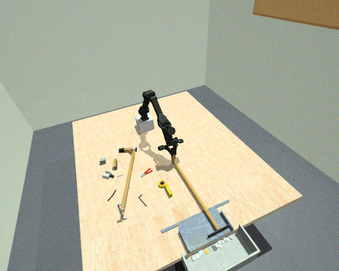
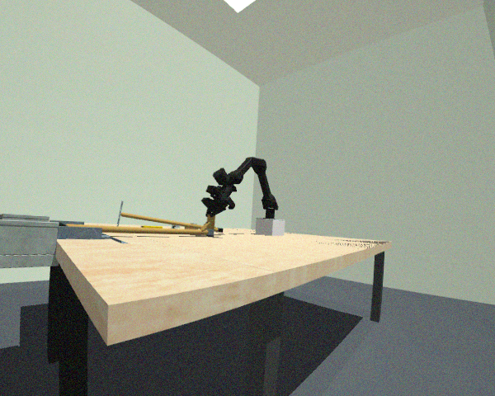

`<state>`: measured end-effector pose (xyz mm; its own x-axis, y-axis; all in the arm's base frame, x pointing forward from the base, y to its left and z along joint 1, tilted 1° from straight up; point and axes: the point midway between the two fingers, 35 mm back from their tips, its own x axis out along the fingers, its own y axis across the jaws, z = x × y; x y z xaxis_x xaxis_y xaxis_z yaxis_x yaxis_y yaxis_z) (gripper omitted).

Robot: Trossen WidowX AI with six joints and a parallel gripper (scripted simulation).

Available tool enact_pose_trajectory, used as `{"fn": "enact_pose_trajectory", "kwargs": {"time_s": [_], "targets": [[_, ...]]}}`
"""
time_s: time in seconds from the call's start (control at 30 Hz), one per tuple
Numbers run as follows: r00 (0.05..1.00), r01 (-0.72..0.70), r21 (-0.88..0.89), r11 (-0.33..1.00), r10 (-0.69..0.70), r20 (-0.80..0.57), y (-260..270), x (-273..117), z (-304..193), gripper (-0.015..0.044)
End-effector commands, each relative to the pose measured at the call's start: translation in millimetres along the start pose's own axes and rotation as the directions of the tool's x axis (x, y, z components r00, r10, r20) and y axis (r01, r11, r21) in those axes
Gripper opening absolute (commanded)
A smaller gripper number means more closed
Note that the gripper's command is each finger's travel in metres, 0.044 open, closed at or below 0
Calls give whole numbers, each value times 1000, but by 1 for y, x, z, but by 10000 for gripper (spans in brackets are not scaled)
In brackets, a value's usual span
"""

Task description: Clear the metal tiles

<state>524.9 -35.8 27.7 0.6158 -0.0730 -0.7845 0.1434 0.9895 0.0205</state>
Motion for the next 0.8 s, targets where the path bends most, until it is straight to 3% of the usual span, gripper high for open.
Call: {"fn": "enact_pose_trajectory", "kwargs": {"time_s": [0.0, 0.77], "targets": [[1000, 0, 3, 1000, 0, 9, 1, -6, 0, 0], [1000, 0, 2, 1000, 0, 10, 3, -25, -19, 0]]}}
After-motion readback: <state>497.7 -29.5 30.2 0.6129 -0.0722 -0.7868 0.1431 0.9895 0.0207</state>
